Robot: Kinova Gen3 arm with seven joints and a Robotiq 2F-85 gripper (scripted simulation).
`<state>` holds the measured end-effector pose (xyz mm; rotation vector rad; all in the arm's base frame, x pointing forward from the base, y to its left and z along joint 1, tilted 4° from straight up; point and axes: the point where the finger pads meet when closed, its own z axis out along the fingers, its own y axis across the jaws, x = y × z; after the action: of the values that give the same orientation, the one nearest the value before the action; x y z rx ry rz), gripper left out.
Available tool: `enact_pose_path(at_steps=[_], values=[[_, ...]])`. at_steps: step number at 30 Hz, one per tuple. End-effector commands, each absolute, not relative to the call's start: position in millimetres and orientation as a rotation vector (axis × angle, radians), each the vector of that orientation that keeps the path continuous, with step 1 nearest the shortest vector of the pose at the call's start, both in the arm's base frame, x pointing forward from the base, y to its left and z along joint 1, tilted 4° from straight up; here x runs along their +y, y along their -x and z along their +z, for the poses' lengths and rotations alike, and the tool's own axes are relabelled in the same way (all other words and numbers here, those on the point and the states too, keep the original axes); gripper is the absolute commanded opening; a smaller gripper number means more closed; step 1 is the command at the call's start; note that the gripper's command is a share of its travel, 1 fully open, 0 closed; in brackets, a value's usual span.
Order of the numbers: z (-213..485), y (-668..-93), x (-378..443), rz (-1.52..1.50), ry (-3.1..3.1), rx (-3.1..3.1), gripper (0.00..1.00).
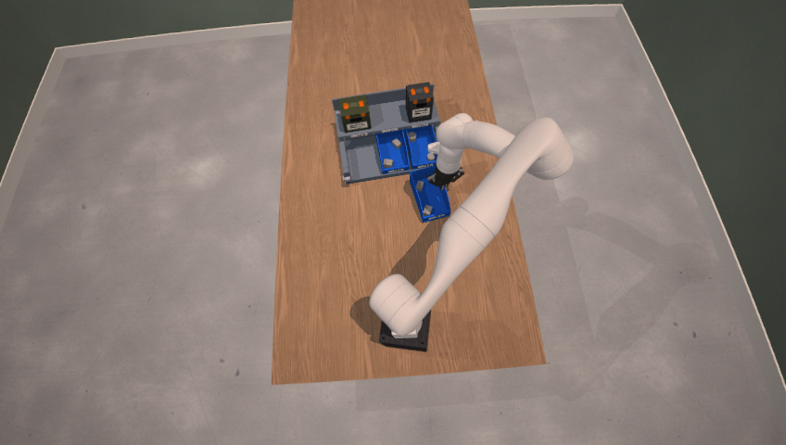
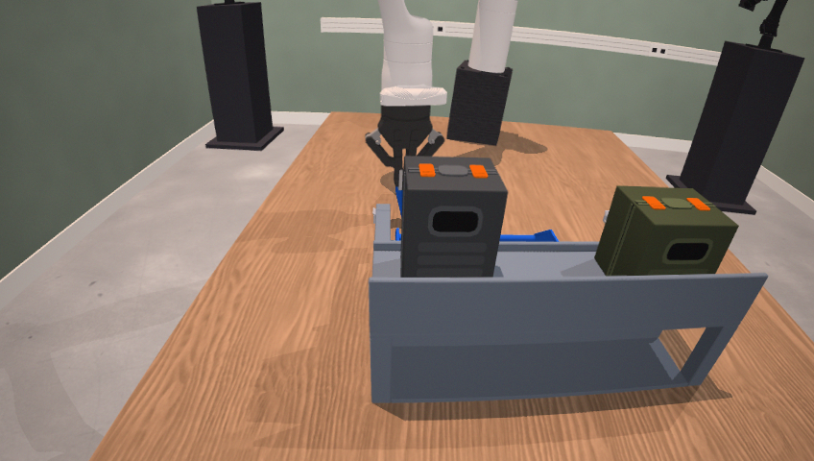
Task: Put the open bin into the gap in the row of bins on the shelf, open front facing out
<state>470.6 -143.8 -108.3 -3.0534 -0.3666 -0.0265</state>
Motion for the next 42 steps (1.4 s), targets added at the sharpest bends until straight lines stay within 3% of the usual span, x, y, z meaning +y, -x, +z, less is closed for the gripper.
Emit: enact_pose_path(at_steps=[1, 42], values=[[-102.5, -472.1, -144.0, -0.032, 3.054, -0.367, 0.1], [-84.2, -471.4, -145.2, -0.032, 3.054, -0.367, 0.1]])
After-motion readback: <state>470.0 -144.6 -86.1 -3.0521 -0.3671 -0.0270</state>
